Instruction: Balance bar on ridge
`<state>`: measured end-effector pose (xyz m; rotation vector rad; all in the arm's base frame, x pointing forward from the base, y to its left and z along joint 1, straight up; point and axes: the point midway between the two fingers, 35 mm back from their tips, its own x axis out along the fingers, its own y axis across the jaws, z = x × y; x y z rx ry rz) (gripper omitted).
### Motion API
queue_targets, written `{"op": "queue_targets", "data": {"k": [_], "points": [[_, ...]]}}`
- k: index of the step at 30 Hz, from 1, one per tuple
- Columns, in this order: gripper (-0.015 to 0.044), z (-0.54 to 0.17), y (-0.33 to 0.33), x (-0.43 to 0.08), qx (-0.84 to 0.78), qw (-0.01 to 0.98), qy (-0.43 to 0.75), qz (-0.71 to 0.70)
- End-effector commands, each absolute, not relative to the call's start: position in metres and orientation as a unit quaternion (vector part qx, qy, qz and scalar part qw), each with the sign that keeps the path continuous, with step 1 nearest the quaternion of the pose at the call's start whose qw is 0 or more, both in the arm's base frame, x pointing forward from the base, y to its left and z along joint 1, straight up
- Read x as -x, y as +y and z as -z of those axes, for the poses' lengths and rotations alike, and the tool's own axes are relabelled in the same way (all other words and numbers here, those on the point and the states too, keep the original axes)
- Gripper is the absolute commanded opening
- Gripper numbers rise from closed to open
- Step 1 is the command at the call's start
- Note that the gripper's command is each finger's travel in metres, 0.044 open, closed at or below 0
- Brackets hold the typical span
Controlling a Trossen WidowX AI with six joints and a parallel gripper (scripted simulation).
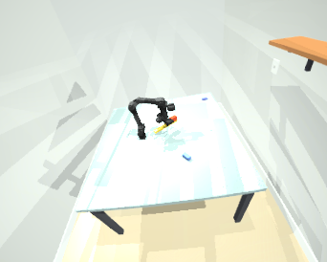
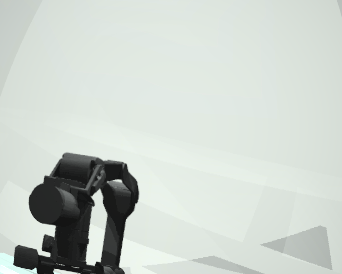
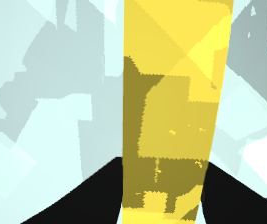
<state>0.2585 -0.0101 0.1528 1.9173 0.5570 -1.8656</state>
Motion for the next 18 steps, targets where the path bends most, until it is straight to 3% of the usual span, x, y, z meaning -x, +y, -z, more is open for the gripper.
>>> {"op": "queue_targets", "data": {"k": [1,18], "points": [[0.0000,-0.154,0.000,-0.264,-0.688,0.203,0.197,0.668],[0.0000,-0.155,0.058,-0.278,-0.688,0.203,0.201,0.667]]}}
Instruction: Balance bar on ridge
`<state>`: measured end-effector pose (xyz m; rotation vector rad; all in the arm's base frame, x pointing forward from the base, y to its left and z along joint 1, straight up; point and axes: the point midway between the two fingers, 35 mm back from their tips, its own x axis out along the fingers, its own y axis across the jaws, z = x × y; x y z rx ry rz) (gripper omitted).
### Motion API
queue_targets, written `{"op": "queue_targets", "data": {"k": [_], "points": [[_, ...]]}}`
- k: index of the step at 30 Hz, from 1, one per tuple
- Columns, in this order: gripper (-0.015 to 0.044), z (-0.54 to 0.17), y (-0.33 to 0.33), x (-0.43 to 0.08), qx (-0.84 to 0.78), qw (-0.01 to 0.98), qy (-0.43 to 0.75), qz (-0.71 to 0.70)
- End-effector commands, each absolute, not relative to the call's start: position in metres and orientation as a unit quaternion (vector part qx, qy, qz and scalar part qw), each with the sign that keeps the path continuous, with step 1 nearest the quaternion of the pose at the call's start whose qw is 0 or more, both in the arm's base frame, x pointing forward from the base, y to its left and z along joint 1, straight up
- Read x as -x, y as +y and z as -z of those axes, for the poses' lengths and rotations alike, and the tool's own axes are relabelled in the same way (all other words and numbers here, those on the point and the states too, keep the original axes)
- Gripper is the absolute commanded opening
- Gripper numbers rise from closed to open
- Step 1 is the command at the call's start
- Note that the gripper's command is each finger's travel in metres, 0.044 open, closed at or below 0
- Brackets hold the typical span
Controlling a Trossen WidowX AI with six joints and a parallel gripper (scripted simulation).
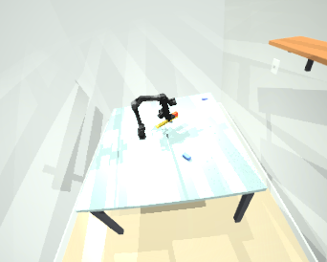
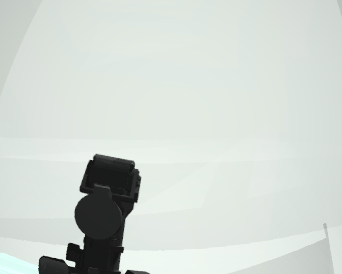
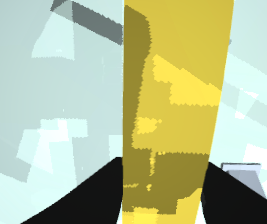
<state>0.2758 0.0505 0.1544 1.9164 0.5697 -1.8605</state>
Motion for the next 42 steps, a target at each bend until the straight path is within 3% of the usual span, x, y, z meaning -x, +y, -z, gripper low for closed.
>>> {"op": "queue_targets", "data": {"k": [1,28,42], "points": [[0.0000,-0.155,0.062,-0.279,-0.688,0.203,0.202,0.666],[0.0000,-0.155,0.162,-0.272,-0.688,0.204,0.209,0.665],[0.0000,-0.137,0.165,-0.273,-0.688,0.203,0.209,0.665]]}}
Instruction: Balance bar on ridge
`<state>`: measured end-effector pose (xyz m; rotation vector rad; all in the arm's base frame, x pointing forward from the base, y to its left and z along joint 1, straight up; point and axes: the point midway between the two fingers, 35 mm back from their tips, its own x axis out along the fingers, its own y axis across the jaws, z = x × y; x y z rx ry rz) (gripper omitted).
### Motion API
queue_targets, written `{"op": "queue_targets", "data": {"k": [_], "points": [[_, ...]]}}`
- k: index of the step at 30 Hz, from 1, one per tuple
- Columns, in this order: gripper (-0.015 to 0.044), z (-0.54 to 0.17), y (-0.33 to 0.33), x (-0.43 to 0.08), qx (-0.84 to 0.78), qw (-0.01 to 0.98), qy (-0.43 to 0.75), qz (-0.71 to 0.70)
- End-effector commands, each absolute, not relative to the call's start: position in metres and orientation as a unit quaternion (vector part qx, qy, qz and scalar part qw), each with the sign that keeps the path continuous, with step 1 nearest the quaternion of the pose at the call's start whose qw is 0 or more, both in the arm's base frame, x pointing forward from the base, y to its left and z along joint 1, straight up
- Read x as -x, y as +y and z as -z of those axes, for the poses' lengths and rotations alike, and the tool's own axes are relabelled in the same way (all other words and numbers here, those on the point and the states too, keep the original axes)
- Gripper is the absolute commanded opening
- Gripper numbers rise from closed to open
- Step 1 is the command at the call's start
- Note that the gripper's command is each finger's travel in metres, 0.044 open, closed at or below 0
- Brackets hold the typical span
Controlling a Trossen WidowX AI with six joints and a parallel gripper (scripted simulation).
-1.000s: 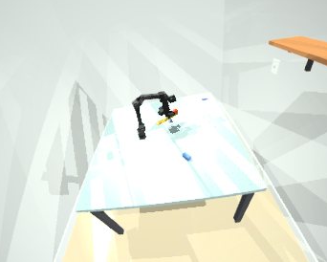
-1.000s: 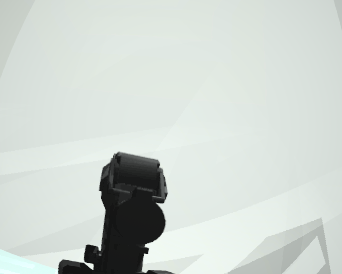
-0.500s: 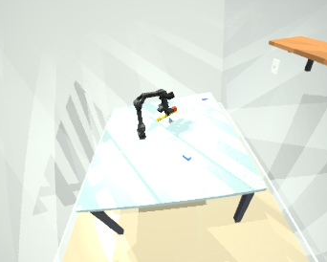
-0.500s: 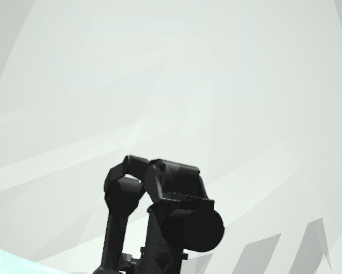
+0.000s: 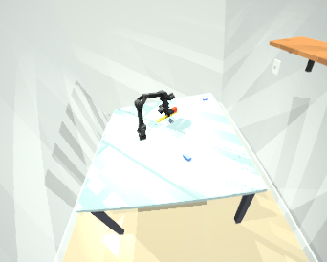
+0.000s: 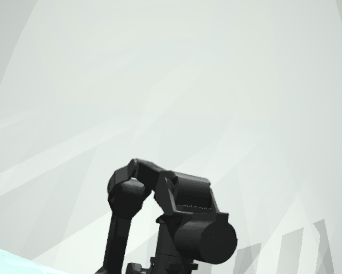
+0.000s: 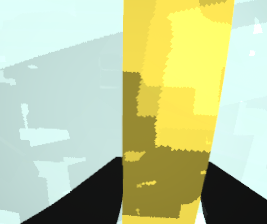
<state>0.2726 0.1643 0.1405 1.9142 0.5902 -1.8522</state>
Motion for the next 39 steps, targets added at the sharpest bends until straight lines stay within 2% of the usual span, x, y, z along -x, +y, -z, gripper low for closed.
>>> {"op": "queue_targets", "data": {"k": [1,39], "points": [[0.0000,-0.135,0.165,-0.273,-0.688,0.203,0.209,0.665],[0.0000,-0.110,0.165,-0.273,-0.688,0.204,0.209,0.665]]}}
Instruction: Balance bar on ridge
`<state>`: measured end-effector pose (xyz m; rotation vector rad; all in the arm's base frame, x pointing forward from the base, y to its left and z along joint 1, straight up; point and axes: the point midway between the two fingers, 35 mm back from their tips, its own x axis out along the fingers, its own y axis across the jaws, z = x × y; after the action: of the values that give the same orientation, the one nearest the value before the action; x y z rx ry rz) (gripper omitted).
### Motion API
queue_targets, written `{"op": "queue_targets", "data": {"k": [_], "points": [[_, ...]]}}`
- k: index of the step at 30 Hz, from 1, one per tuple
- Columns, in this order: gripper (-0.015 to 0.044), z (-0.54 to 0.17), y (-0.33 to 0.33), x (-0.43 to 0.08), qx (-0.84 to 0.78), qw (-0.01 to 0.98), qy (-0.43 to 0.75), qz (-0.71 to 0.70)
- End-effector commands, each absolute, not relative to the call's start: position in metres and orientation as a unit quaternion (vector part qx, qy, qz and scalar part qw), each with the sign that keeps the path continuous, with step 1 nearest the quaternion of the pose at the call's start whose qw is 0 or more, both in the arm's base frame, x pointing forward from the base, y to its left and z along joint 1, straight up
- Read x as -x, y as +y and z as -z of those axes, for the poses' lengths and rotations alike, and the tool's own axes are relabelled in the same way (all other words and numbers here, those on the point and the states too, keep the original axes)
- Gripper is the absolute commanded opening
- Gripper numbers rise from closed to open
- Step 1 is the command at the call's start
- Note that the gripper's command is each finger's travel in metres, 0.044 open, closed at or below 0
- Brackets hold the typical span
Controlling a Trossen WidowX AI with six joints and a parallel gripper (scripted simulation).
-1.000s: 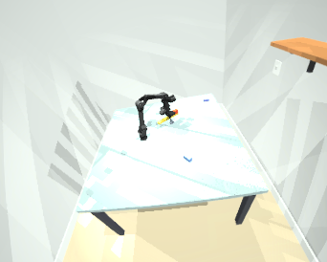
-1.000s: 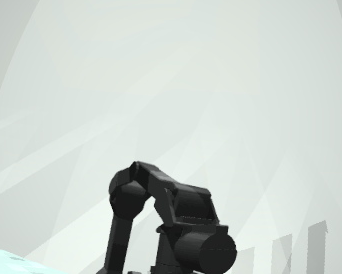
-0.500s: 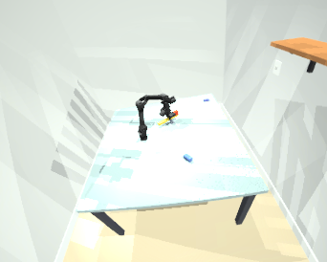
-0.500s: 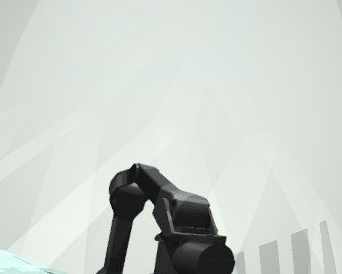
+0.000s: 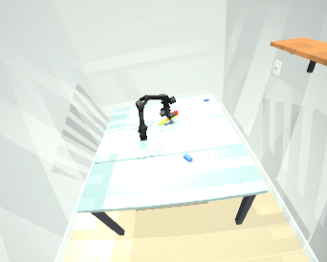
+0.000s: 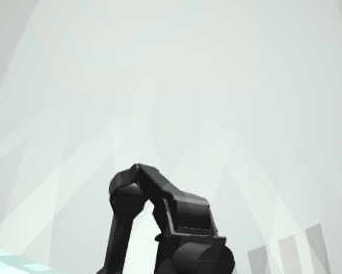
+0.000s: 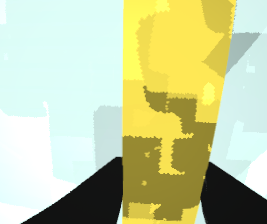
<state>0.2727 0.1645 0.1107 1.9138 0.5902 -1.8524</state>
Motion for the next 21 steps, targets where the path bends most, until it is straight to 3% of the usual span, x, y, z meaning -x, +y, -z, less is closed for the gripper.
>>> {"op": "queue_targets", "data": {"k": [1,21], "points": [[0.0000,-0.1103,0.1646,-0.2732,-0.688,0.204,0.209,0.665],[0.0000,-0.1086,0.1647,-0.2733,-0.688,0.204,0.209,0.665]]}}
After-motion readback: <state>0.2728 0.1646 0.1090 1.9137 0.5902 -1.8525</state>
